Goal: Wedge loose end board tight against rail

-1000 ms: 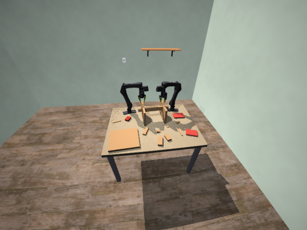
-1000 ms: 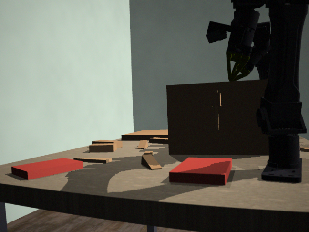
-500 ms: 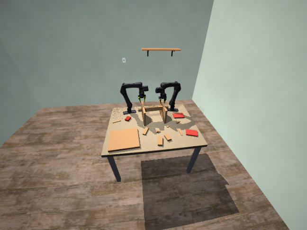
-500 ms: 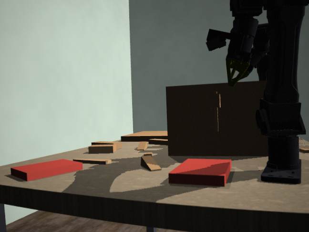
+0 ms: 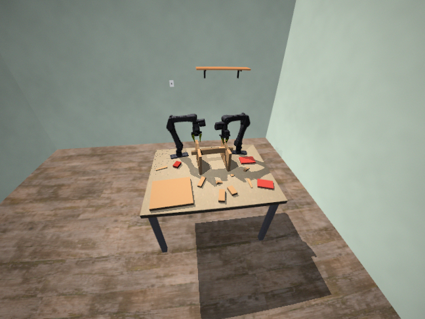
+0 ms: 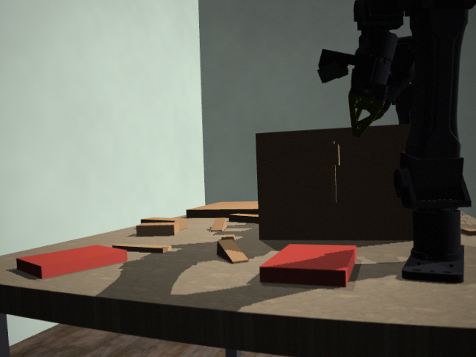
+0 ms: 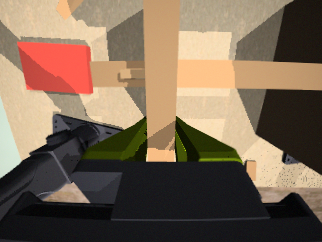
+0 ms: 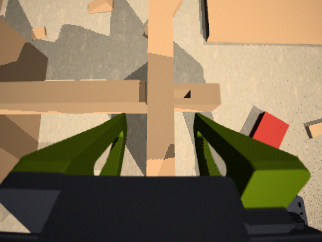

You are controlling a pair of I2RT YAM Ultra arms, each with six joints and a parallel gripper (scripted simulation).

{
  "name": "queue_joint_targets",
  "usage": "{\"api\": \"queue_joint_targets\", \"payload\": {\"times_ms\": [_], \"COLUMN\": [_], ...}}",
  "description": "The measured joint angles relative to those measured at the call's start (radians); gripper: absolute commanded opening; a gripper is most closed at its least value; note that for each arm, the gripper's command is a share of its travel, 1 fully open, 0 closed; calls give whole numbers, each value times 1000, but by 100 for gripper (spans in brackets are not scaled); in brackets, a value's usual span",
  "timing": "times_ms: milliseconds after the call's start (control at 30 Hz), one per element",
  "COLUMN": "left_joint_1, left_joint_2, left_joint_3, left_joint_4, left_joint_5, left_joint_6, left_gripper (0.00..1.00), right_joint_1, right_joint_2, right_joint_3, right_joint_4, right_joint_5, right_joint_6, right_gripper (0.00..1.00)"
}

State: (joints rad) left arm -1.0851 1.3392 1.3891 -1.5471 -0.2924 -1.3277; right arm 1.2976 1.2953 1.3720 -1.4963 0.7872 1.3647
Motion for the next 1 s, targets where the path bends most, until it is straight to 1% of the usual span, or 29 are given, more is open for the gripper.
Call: {"api": "queue_joint_targets", "payload": {"times_ms": [233, 1000], "left_joint_1": [0, 0], "left_joint_2": [0, 0], "left_joint_3": [0, 0], "left_joint_4": [0, 0], "left_joint_5": [0, 0], "left_joint_6": [0, 0], "left_gripper": [0, 0], "right_joint_1": [0, -1], "right_joint_2": [0, -24], "right_joint_3": [-2, -129], "right_joint_4": [1, 87], "right_joint_5": [0, 1], "right_joint_6": [0, -3], "right_gripper": [53, 53]}}
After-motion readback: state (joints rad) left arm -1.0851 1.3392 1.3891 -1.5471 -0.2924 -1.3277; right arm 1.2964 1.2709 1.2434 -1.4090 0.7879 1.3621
